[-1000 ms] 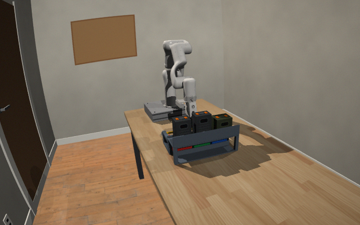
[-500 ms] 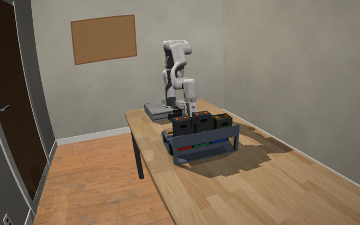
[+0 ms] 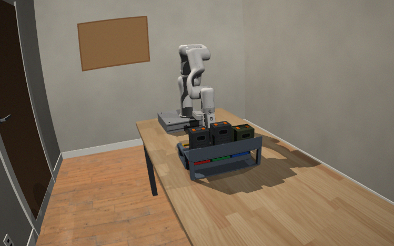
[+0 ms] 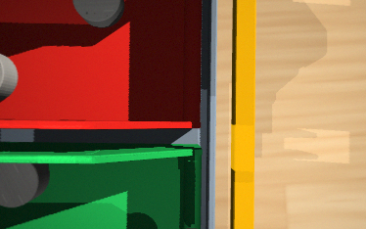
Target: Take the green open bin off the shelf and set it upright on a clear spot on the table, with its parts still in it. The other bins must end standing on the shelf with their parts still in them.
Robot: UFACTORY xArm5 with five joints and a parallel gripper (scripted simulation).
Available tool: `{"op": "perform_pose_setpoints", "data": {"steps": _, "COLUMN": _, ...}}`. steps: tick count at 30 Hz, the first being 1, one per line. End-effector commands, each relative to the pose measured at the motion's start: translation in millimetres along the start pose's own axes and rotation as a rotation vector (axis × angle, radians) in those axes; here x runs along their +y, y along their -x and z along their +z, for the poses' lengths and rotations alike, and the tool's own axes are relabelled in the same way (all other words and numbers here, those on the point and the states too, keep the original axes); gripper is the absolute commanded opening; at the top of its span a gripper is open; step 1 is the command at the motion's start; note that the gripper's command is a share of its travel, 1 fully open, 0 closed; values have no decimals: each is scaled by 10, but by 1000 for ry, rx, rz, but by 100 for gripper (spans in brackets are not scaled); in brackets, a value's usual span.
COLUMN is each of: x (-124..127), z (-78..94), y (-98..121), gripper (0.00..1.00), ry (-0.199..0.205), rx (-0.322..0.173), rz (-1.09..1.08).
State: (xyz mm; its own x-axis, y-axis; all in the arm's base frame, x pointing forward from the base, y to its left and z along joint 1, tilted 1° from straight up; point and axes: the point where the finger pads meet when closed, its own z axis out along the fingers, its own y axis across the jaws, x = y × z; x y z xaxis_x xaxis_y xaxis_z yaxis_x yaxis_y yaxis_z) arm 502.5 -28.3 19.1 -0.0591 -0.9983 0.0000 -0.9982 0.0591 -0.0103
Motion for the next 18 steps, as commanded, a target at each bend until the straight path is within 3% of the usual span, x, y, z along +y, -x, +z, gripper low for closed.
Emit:
{"op": "perform_pose_setpoints", "data": {"steps": 1, "x": -13, "z": 14, "y": 0, "gripper": 48, "ry": -3, "rx": -4, "rz": 0}}
{"op": "perform_pose_setpoints", "data": {"steps": 18, "x": -12, "z": 76, "y": 0, "gripper": 48, "ry": -3, "rx": -4, "rz": 0}}
